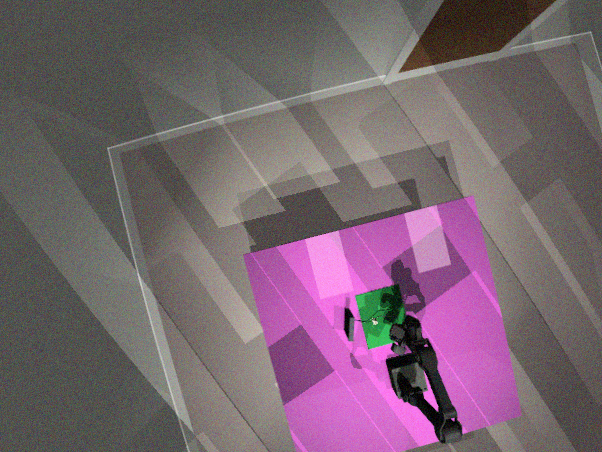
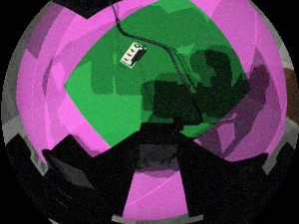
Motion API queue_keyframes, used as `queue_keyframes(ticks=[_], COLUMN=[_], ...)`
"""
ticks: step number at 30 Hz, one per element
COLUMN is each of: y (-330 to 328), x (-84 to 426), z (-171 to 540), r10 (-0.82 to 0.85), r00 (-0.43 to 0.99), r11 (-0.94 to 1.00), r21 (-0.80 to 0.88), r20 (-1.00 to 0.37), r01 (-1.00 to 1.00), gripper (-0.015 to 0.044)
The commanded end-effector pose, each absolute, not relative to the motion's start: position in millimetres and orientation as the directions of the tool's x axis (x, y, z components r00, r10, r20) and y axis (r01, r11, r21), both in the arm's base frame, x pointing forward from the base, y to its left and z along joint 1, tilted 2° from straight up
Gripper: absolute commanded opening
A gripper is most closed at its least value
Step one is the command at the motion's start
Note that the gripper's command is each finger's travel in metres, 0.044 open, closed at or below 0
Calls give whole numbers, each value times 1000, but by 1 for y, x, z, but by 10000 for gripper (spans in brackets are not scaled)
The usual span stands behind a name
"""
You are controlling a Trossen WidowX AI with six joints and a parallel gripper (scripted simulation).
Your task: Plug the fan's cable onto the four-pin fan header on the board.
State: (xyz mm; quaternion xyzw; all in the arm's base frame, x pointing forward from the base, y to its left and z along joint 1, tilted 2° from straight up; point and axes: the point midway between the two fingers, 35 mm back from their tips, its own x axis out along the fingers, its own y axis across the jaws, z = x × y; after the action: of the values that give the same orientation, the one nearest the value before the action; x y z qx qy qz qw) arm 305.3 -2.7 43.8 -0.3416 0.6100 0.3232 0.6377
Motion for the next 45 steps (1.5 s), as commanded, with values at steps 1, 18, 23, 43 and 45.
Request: queue_keyframes(ticks=[1, 18, 23, 43, 45], y=[-2, 0, 1, 2, 2], x=[304, 298, 297, 293, 293], z=[38, 16, 11, -2, -3], r10=[33, 250, 312, 541, 562], r00=[36, 20, 24, 83, 92], r11=[550, 504, 488, 431, 427], r21=[-12, 112, 138, 192, 193], r20=[-999, -968, -950, -837, -822], r01=[-835, -856, -862, -882, -883], gripper=[0, 0, 0, 0, 0])
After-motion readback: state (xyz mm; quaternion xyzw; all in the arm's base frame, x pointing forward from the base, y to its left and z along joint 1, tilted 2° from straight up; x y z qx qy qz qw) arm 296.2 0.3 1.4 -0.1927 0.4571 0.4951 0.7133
